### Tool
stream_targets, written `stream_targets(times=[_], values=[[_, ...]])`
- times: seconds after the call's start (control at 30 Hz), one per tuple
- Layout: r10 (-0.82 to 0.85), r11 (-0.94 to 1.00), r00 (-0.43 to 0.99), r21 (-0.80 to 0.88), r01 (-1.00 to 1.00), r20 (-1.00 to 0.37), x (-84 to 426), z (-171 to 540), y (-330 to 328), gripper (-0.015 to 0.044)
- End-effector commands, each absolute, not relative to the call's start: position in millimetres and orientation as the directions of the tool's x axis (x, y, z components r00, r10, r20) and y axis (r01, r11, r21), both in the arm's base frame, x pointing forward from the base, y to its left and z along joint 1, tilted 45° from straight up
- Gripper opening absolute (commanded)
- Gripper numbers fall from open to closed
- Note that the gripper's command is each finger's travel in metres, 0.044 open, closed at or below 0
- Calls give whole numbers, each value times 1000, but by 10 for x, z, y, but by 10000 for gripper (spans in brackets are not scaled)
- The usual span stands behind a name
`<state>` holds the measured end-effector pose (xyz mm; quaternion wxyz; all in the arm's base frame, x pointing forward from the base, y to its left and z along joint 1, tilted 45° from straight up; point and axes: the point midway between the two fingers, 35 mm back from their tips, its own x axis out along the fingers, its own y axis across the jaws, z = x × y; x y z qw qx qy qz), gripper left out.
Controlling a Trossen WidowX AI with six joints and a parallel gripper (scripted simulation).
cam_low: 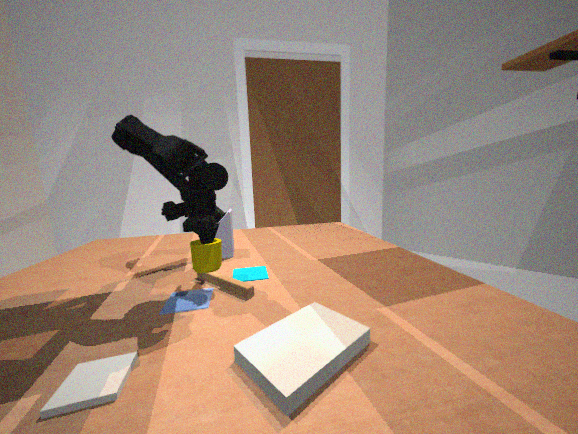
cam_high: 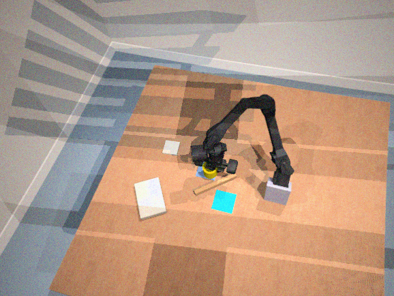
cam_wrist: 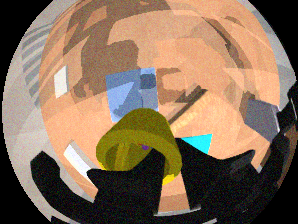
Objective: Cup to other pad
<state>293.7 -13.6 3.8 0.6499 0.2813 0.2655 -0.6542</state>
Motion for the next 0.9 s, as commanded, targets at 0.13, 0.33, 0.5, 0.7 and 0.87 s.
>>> stream_targets(times=[0.13, 0.33, 0.5, 0.7, 0.87], values=[[-701, -20, -10, 6, 1000, -713, 2786, -99, -13, 0], [-701, -20, -10, 6, 1000, -713, 2693, -180, 90, 0], [-700, -20, -10, 6, 1000, -714, 2614, -248, 173, 0], [-700, -20, -10, 6, 1000, -714, 2517, -332, 270, 0], [-699, -20, -10, 5, 1000, -715, 2435, -402, 345, 0]])
